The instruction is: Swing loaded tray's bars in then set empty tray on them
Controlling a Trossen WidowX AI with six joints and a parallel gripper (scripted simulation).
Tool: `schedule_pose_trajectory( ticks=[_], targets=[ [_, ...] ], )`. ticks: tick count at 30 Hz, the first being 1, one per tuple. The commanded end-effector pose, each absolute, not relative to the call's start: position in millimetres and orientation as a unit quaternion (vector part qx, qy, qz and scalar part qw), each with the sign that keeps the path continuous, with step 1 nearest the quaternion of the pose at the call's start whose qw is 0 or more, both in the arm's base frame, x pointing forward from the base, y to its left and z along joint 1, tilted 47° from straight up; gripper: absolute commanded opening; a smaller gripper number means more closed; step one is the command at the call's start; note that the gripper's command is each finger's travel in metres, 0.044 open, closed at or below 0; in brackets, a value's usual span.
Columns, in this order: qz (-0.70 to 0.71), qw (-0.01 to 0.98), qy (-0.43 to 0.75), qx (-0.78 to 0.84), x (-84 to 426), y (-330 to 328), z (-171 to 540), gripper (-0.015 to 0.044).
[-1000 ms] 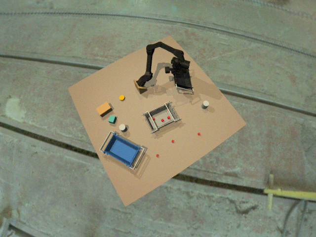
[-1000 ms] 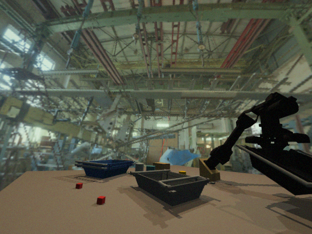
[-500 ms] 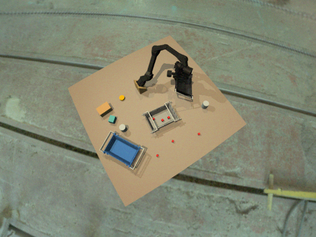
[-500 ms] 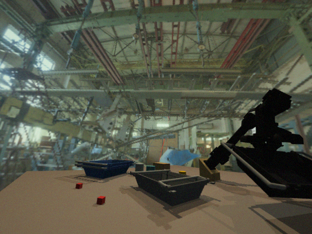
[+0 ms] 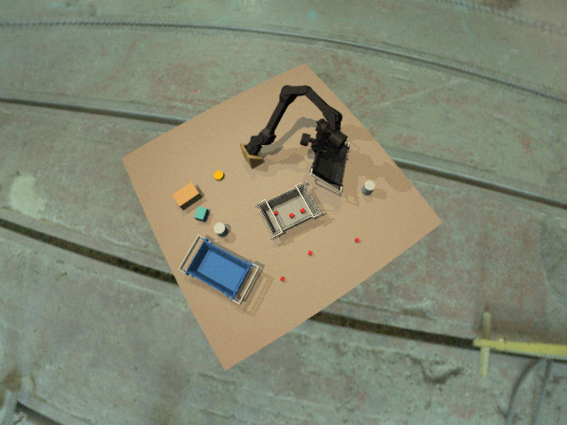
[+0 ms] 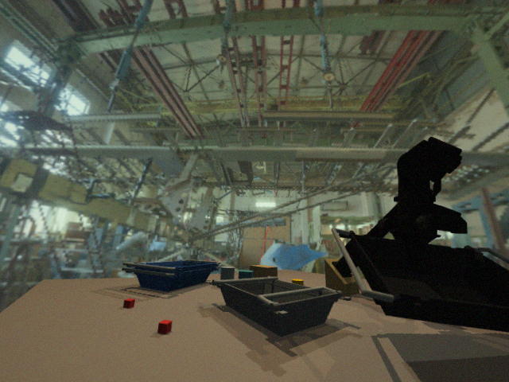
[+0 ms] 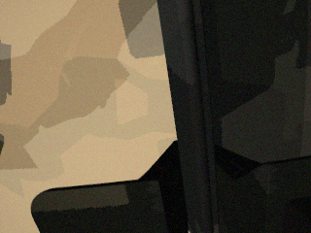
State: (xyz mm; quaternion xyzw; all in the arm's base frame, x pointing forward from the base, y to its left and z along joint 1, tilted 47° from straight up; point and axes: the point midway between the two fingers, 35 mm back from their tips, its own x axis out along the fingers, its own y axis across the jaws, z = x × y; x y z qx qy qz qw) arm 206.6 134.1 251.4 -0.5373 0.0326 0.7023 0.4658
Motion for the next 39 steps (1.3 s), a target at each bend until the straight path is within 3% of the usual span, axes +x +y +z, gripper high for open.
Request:
schedule_pose_trajectory(
  ticks=[1,39],
  targets=[
    [0.696,0.48,0.044,-0.533,222,125,251,0.0],
    [0.68,0.58,0.182,-0.409,315,9,175,0.0]
  ],
)
